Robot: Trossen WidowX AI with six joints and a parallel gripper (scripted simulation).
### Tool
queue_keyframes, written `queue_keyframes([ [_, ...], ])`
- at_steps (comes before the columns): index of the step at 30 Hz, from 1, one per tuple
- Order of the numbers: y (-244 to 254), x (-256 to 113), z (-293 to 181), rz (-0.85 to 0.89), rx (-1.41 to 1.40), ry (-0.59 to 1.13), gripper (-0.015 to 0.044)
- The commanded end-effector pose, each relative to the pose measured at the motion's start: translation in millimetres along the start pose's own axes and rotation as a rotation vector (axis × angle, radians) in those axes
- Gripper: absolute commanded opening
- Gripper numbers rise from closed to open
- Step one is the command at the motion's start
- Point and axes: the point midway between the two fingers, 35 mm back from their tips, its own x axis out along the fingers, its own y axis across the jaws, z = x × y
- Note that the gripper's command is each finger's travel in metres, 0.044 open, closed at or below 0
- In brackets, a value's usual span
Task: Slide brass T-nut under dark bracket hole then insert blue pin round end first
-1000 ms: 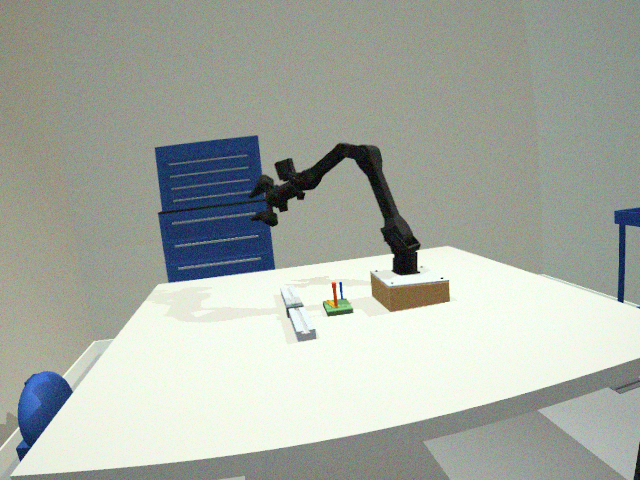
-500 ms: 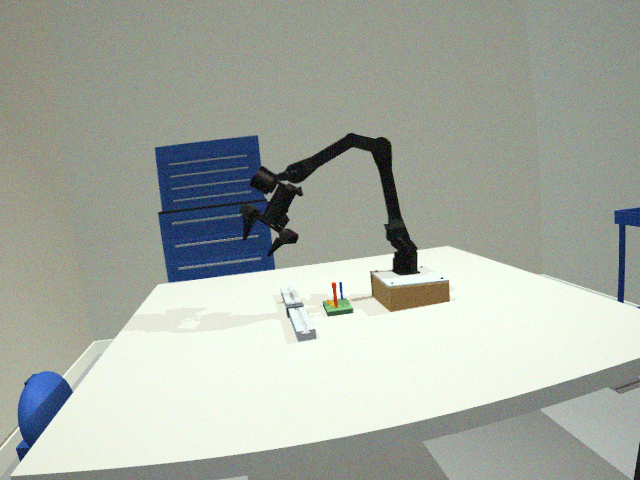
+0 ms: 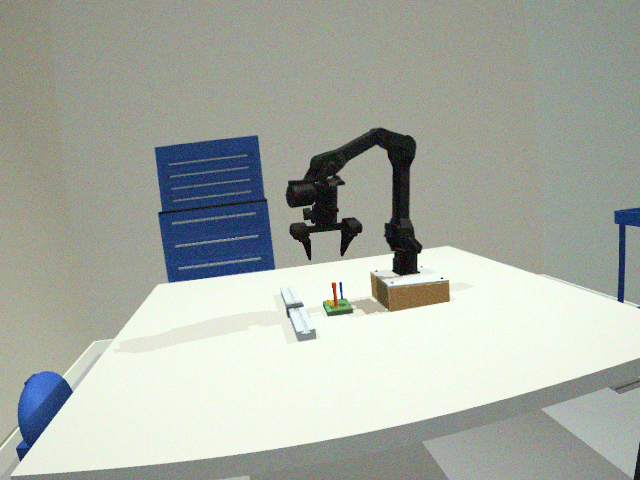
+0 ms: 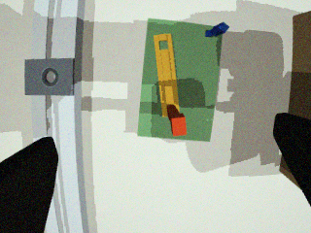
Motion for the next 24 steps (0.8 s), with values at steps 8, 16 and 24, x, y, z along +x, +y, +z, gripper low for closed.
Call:
queue_keyframes([
  [8,-11,23,-14,-0.026,-0.030,-0.017,0.0440],
  [16,-13,56,-20,-0.026,-0.030,-0.017,0.0440],
  [24,-12,67,-23,-0.026,-0.030,-0.017,0.0440],
])
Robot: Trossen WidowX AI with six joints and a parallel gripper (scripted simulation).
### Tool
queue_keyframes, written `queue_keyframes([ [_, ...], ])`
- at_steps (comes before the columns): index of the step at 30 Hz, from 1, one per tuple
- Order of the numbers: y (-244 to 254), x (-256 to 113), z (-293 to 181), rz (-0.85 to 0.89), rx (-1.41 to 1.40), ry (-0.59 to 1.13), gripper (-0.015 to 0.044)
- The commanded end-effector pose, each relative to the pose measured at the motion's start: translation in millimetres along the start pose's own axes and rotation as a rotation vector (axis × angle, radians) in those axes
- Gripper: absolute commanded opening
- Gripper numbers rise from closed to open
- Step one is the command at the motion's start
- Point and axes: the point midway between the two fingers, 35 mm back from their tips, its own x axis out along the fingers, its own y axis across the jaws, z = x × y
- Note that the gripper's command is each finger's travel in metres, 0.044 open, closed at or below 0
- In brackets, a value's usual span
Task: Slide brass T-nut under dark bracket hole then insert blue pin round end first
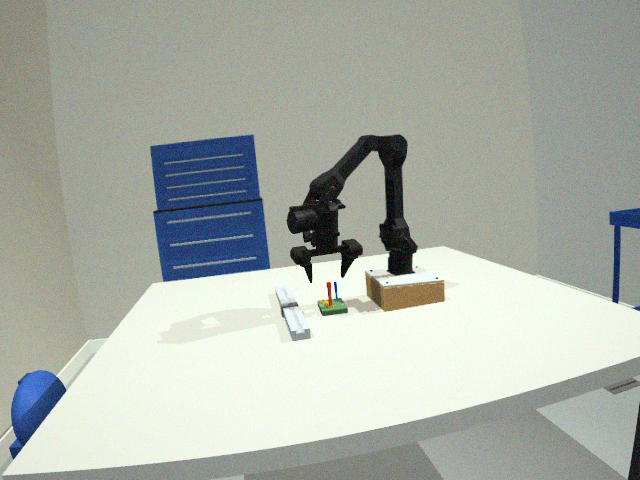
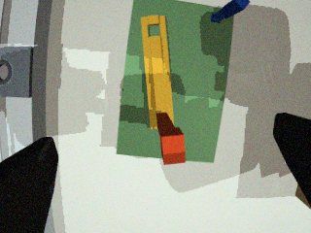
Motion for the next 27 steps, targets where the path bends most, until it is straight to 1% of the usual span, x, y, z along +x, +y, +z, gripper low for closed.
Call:
queue_keyframes([
  [1,-1,8,-1,-0.008,0.002,-0.003,0.0440],
  [26,-2,45,-11,-0.008,0.002,-0.003,0.0440],
  [27,-2,45,-11,-0.008,0.002,-0.003,0.0414],
])
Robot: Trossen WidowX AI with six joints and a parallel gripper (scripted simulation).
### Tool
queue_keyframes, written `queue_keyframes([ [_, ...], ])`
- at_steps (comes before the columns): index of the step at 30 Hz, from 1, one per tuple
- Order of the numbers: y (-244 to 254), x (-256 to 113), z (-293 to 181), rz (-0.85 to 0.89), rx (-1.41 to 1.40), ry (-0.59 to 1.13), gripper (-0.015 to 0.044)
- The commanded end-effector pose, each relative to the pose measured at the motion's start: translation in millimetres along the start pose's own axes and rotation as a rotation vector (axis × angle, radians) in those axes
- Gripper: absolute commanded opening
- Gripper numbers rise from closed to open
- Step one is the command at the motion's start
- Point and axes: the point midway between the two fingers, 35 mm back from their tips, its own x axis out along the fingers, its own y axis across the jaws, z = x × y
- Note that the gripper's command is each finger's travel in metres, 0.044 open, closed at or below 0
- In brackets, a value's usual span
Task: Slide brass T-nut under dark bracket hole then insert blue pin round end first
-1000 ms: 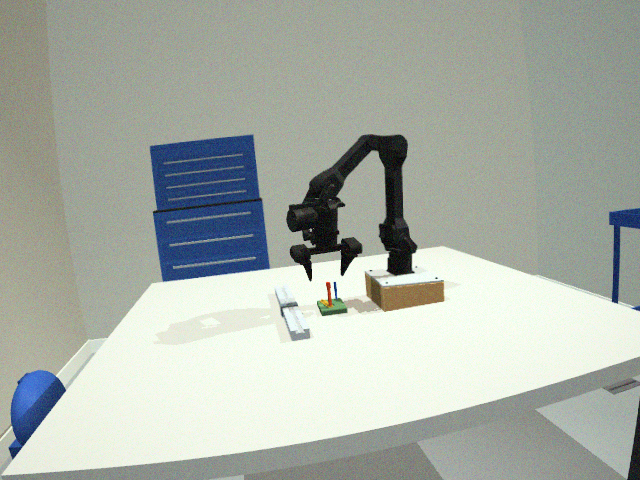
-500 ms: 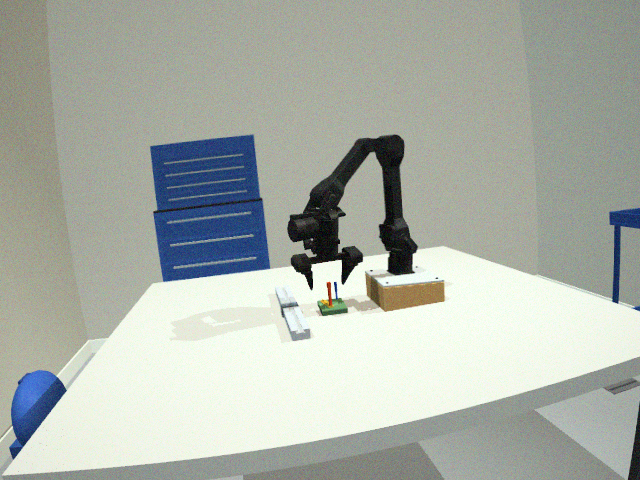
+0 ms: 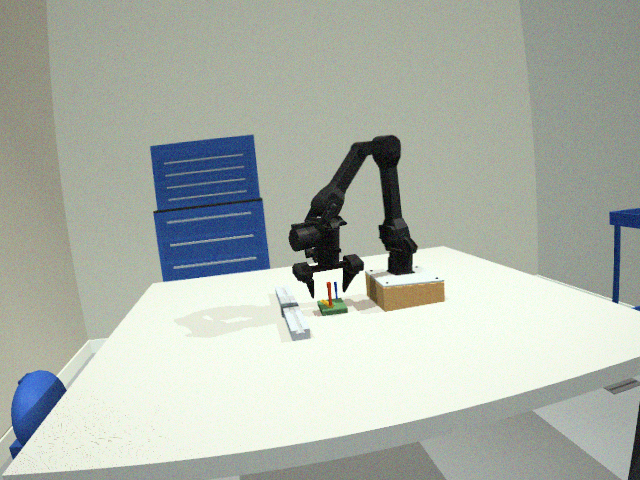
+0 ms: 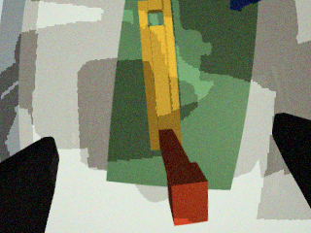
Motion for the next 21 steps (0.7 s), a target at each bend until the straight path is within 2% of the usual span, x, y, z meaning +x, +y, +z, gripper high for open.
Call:
queue_keyframes([
  [1,-1.2,3.2,-0.4,-0.003,0.005,-0.002,0.0387],
  [21,-1.2,3.2,-0.4,-0.003,0.005,-0.002,-0.0137],
])
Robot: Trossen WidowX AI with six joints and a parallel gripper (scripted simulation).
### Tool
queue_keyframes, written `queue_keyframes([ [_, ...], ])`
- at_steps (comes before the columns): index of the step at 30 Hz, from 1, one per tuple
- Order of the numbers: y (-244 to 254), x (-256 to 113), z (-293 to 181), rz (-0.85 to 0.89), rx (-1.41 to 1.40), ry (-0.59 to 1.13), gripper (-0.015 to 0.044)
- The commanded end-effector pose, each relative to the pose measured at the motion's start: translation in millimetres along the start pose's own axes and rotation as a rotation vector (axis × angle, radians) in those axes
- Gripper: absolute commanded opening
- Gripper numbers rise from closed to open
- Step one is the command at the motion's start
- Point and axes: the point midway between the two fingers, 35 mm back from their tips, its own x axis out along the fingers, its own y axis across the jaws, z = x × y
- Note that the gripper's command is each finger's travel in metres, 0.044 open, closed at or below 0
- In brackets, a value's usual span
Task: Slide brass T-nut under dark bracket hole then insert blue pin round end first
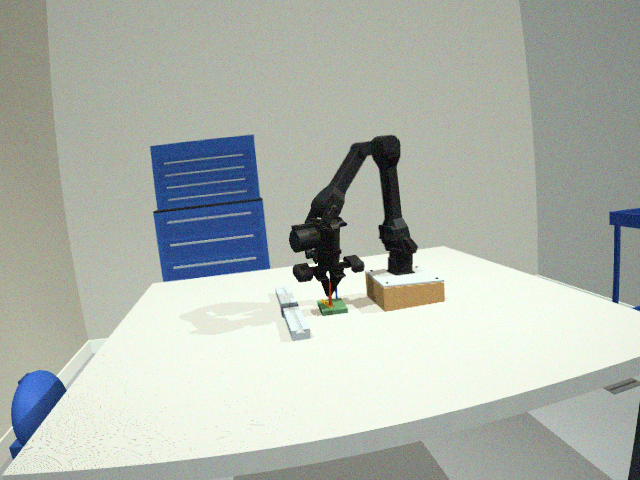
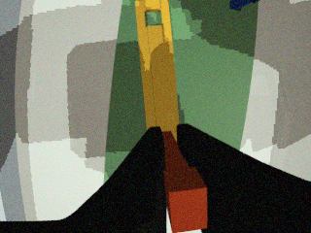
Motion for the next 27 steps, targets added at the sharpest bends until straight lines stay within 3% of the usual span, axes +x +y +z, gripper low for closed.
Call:
queue_keyframes([
  [1,0,0,0,0.000,0.006,-0.001,-0.0150],
  [27,7,-26,8,0.015,-0.006,0.006,-0.0150],
])
